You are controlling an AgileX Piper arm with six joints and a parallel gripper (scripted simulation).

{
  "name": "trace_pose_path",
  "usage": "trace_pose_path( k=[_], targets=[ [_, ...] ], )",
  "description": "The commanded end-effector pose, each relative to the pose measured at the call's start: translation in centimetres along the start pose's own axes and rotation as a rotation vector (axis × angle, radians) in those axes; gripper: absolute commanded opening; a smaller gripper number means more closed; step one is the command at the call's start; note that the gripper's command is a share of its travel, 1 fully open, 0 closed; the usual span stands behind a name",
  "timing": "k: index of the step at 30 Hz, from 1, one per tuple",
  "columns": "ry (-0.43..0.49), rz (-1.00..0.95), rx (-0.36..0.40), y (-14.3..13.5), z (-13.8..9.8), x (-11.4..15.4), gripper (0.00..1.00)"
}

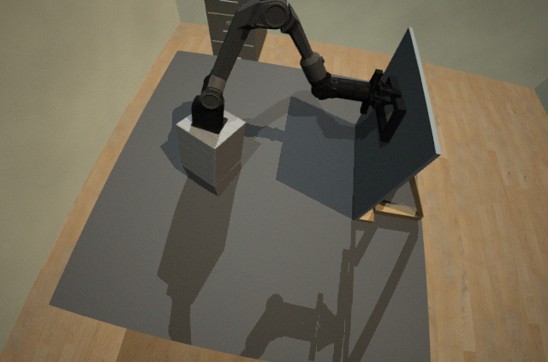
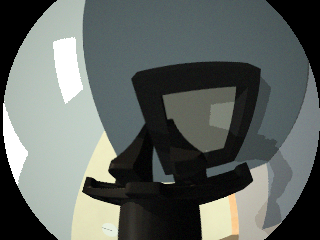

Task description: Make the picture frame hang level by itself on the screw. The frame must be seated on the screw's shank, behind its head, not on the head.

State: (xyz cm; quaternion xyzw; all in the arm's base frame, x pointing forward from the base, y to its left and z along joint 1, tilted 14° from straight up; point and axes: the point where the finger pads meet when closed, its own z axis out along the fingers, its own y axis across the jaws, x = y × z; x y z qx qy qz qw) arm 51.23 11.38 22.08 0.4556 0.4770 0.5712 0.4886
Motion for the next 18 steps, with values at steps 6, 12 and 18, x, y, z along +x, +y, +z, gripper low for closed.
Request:
trace_pose_path(
  k=[6,12,18],
  targets=[
    [0.000,0.000,-0.014,0.60,0.08,-0.01,0.00],
    [0.000,0.001,-0.014,0.61,0.08,-0.01,0.00],
    [-0.001,0.007,-0.014,0.65,0.08,-0.05,0.00]
  ],
)
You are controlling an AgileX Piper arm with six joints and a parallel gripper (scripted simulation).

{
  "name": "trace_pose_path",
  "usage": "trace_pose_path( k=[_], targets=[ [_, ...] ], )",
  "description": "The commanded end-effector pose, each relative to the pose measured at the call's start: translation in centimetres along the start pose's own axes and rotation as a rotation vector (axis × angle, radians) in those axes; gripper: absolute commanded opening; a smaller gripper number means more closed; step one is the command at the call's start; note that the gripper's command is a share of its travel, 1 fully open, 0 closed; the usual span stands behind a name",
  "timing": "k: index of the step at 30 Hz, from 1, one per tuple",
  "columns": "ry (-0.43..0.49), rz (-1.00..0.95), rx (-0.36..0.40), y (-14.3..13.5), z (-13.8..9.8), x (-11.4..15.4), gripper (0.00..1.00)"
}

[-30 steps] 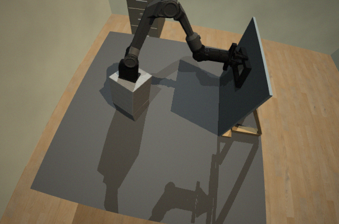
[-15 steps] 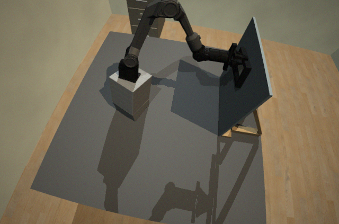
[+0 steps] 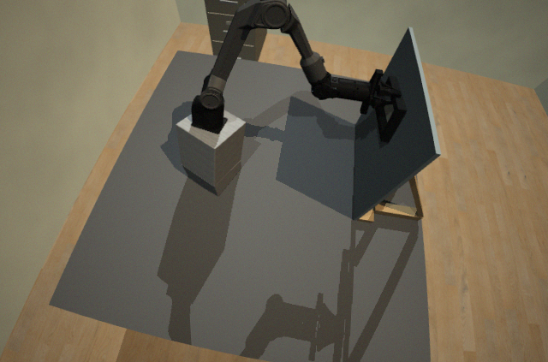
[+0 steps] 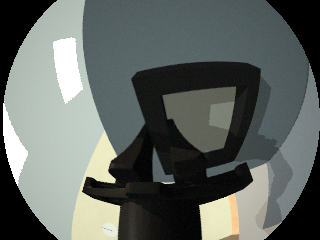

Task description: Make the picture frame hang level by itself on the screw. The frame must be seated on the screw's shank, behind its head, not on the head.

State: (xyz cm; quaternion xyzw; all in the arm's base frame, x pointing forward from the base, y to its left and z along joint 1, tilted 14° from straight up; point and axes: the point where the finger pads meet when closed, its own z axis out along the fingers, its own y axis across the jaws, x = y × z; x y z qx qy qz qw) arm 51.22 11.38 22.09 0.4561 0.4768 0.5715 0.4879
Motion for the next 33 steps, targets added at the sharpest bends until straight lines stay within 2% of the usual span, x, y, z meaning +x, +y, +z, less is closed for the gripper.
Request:
trace_pose_path(
  k=[1,33],
  targets=[
    [-0.001,0.007,-0.015,0.66,0.09,-0.06,0.00],
    [-0.007,0.142,-0.014,0.94,0.08,-0.80,0.00]
  ],
)
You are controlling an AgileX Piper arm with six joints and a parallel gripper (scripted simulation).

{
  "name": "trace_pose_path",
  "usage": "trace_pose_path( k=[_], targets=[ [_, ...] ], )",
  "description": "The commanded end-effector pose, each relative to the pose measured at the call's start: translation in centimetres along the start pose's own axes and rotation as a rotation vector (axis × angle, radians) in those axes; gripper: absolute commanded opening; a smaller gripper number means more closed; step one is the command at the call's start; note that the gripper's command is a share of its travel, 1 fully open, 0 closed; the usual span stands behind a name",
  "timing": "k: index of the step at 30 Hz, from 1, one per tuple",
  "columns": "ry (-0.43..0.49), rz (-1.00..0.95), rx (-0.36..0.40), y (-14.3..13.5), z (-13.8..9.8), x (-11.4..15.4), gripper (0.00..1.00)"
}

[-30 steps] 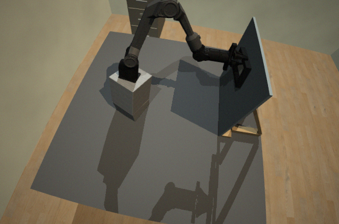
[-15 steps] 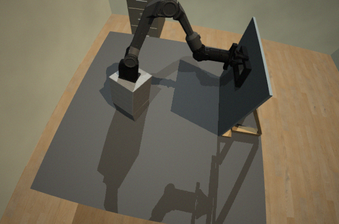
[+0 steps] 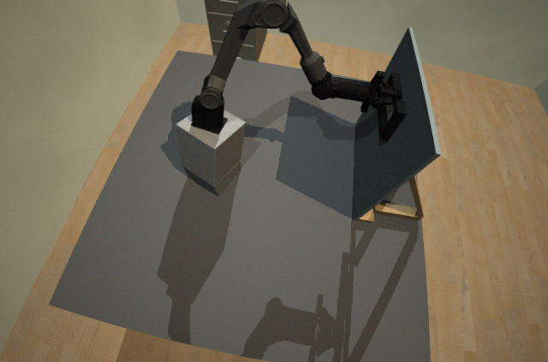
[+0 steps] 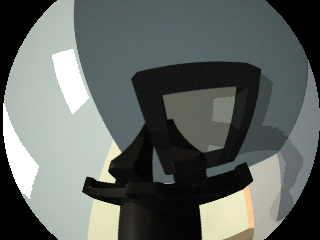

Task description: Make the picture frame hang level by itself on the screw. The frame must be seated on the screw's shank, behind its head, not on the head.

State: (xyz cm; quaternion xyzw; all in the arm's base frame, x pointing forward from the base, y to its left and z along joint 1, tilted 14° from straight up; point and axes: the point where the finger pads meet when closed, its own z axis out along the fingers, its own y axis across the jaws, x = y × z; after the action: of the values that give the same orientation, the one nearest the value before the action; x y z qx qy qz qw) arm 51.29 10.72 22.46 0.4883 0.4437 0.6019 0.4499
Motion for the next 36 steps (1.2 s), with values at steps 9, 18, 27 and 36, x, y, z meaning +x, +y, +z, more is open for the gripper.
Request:
trace_pose_path(
  k=[9,18,27,36],
  targets=[
    [-0.002,0.029,-0.013,0.55,0.03,-0.20,0.00],
    [-0.002,0.034,-0.013,0.56,0.03,-0.23,0.00],
    [-0.002,0.034,-0.013,0.56,0.03,-0.23,0.00],
    [-0.002,0.034,-0.013,0.56,0.03,-0.23,0.00]
  ],
)
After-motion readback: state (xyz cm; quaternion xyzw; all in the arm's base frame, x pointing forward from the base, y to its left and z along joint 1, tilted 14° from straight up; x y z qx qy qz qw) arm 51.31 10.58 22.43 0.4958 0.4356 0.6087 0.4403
